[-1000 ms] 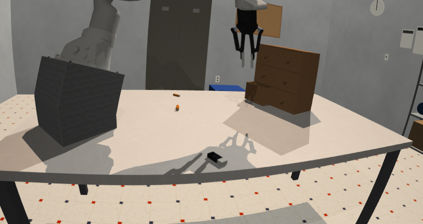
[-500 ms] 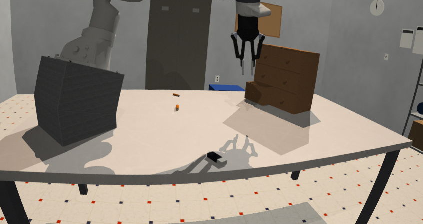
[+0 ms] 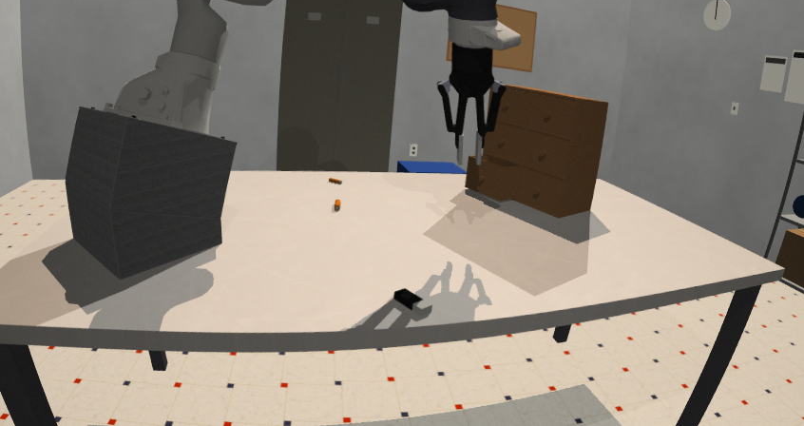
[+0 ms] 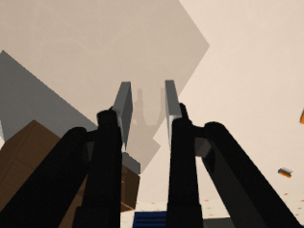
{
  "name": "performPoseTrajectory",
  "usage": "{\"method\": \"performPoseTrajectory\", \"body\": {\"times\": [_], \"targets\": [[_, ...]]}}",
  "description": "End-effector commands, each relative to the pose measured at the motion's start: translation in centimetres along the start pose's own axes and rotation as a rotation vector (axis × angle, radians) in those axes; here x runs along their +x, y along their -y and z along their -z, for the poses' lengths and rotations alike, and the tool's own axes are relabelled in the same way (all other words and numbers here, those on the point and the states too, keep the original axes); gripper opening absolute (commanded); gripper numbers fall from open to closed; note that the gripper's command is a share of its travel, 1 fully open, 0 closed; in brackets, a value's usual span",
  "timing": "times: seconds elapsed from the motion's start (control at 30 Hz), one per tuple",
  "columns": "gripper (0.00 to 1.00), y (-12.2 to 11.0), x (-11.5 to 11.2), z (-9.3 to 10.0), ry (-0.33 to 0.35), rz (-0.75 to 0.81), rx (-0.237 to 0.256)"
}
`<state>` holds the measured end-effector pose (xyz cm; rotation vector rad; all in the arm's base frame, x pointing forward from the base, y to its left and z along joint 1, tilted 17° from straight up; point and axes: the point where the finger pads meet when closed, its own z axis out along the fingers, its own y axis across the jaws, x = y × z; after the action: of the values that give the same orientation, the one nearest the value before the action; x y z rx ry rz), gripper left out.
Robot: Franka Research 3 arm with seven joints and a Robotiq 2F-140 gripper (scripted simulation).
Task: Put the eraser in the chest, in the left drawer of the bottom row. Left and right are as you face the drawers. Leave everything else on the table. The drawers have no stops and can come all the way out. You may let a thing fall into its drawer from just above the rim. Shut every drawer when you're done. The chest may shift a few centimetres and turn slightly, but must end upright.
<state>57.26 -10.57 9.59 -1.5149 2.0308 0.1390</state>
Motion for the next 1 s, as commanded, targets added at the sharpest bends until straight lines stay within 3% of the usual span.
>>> {"method": "performPoseTrajectory", "body": {"times": [0.0,0.1,0.6,0.67,0.97], "targets": [[0.28,0.1,1.8,-0.5,-0.015,0.113,0.004],[0.28,0.0,2.3,-0.7,-0.017,0.124,0.003],[0.28,-2.6,9.4,-2.4,-0.064,0.281,-0.031],[0.28,-2.6,9.4,-2.4,-0.064,0.281,-0.031],[0.28,-4.3,13.4,-2.9,-0.097,0.369,-0.058]]}}
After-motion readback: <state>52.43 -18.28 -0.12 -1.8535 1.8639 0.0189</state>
